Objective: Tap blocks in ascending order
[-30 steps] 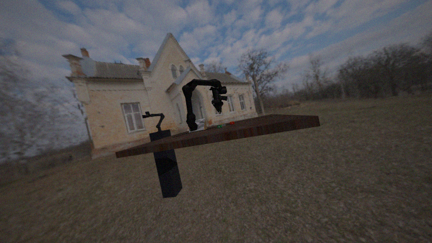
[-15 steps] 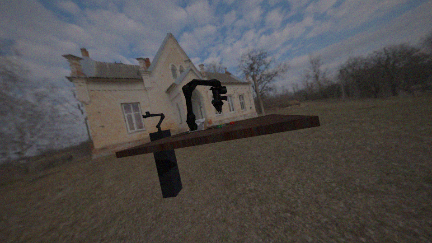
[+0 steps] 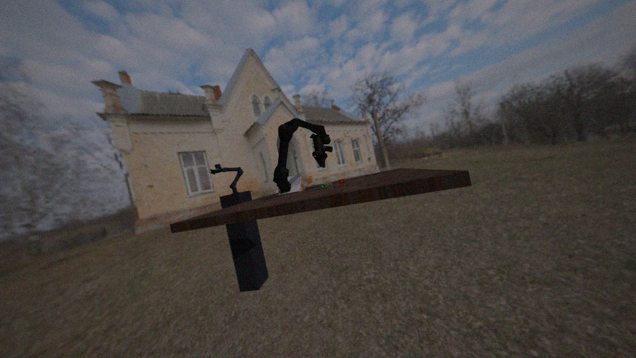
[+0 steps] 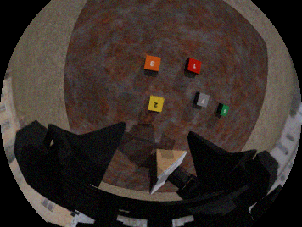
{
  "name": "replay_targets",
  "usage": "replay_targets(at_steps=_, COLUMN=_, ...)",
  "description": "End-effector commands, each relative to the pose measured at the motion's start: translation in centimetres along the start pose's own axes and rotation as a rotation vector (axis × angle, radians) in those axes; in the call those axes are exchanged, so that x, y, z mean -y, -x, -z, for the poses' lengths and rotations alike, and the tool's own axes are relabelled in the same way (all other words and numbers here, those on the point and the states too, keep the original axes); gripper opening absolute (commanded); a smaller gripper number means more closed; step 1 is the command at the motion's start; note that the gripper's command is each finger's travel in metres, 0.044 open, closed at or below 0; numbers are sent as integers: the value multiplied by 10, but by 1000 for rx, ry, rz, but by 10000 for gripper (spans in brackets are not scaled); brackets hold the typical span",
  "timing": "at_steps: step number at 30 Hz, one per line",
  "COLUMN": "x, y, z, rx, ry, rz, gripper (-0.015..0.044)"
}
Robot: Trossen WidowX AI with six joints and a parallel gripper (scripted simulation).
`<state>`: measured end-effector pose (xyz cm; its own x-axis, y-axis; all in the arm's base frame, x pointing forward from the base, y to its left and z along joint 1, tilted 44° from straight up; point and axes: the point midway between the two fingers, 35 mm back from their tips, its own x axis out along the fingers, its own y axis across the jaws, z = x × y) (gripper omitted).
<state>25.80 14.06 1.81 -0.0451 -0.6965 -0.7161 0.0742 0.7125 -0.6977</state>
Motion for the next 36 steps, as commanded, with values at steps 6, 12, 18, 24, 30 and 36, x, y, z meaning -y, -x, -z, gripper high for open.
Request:
replay_targets(at_steps=6, x=-7, y=2, z=-2, rx=0, ry=-32, rz=-18, gripper=400)
replay_targets(at_steps=12, x=-7, y=2, z=-2, rx=0, ry=-32, rz=-18, gripper=400)
replay_targets(at_steps=18, x=-7, y=2, z=-2, rx=0, ry=-32, rz=-18, gripper=400)
replay_targets(at_steps=24, x=-11, y=5, z=-25, rx=1, ry=-32, rz=-20, gripper=400)
replay_targets(at_steps=30, x=-17, y=5, z=-82, rx=3, ry=-35, rz=-19, gripper=400)
replay_targets(at_steps=36, x=-17, y=3, z=-94, rx=4, ry=-35, rz=-18, gripper=400)
